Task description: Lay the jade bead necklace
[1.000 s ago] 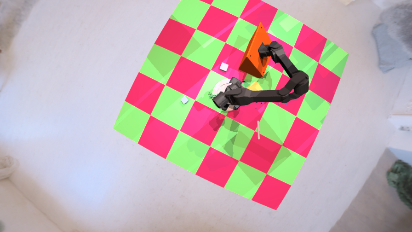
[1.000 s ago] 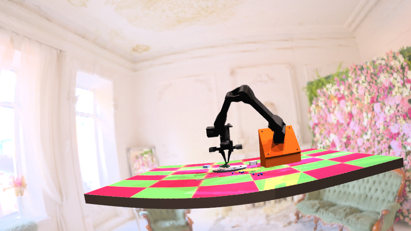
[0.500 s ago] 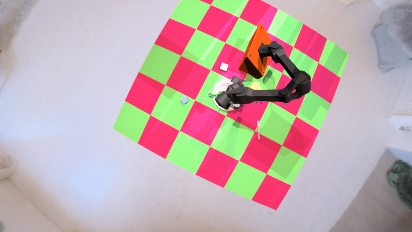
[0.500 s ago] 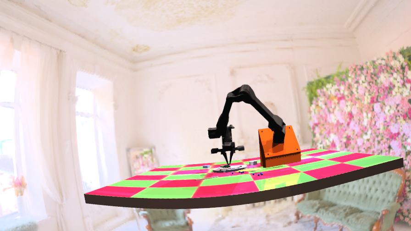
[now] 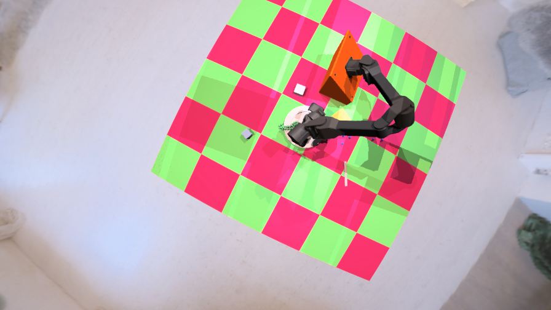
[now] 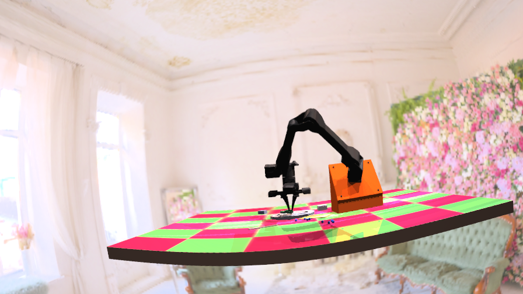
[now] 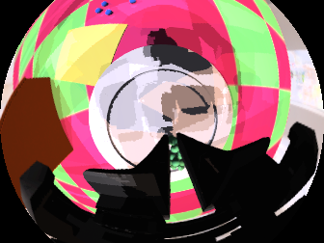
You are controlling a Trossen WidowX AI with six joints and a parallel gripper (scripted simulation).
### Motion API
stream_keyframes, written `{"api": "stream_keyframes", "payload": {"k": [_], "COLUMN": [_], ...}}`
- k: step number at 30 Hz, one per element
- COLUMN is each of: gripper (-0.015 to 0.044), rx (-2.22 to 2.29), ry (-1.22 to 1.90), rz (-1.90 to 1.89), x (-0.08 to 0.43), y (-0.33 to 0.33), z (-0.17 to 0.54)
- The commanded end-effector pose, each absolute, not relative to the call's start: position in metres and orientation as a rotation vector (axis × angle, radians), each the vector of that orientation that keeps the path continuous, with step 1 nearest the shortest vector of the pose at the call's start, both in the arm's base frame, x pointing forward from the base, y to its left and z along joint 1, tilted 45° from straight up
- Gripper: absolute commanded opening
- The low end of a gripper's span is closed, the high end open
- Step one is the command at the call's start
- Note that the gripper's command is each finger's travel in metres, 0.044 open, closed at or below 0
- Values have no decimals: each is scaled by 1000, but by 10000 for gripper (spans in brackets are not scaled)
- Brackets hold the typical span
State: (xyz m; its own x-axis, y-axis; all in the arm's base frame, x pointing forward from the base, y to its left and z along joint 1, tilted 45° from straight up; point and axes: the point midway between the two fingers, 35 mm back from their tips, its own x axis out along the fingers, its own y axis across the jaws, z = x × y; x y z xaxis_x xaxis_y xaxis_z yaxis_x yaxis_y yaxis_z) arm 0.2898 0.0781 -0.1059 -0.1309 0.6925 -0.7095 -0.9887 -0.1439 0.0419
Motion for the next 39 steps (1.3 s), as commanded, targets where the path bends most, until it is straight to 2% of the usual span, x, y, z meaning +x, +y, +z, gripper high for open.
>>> {"api": "stream_keyframes", "payload": {"k": [1,8,25,39], "gripper": [0,0,440,440], "rx": [-632,-632,-638,-633], "ry": [630,630,625,630], "rz": [1644,1644,1642,1644], "x": [284,284,288,286], "y": [81,81,73,65], "z": [-109,-109,-100,-93]}}
